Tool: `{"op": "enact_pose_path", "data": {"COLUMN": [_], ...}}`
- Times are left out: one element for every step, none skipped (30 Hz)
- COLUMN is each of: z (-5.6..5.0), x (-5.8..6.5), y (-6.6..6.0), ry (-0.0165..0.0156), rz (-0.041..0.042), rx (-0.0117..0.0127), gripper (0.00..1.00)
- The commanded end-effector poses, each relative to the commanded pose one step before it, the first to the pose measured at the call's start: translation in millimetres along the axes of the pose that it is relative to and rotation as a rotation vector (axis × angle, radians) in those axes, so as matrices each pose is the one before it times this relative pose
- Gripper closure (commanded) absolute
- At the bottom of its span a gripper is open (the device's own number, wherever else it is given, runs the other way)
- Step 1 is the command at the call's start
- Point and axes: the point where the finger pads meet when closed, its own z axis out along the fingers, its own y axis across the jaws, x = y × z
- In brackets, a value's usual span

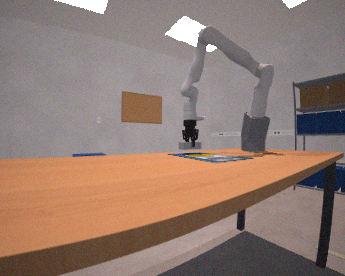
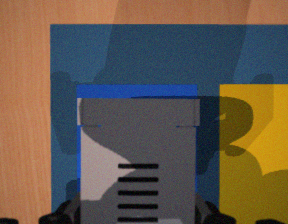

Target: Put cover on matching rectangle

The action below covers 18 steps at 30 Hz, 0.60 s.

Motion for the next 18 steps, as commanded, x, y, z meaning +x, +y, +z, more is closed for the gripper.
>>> {"op": "enact_pose_path", "data": {"z": [5.61,1.53,1.46,1.37,1.26,1.14,1.01,0.88,0.73,0.59,0.46,0.33,0.21,0.00,0.00,0.12,0.04,-0.17], "x": [-2.79,-0.10,-0.10,-0.09,-0.08,-0.07,-0.07,-0.06,-0.05,-0.04,-0.03,-0.02,-0.01,0.00,0.00,-0.01,0.00,-0.21], "y": [-1.59,0.01,0.01,0.01,0.01,0.01,0.00,0.00,0.00,0.00,0.00,0.00,0.00,0.00,0.00,0.00,0.00,0.01], "ry": [-0.00573,-0.00001,-0.00001,-0.00001,-0.00001,-0.00001,-0.00001,-0.00001,-0.00001,0.00000,0.00000,0.00000,0.00000,0.00000,0.00000,0.00000,0.00000,-0.00036], "rz": [-0.00714,0.00001,0.00001,0.00000,0.00001,0.00001,0.00000,0.00000,0.00000,0.00001,0.00000,0.00000,0.00000,0.00000,0.00000,0.00000,0.00000,-0.00019], "rx": [0.00424,-0.00001,-0.00001,-0.00001,-0.00001,0.00000,-0.00001,0.00000,0.00000,0.00000,0.00000,0.00000,0.00000,0.00000,0.00000,0.00000,0.00000,0.00014], "gripper": [1.00,1.00,1.00,1.00,1.00,1.00,1.00,1.00,1.00,1.00,1.00,1.00,1.00,1.00,1.00,1.00,1.00,1.00]}}
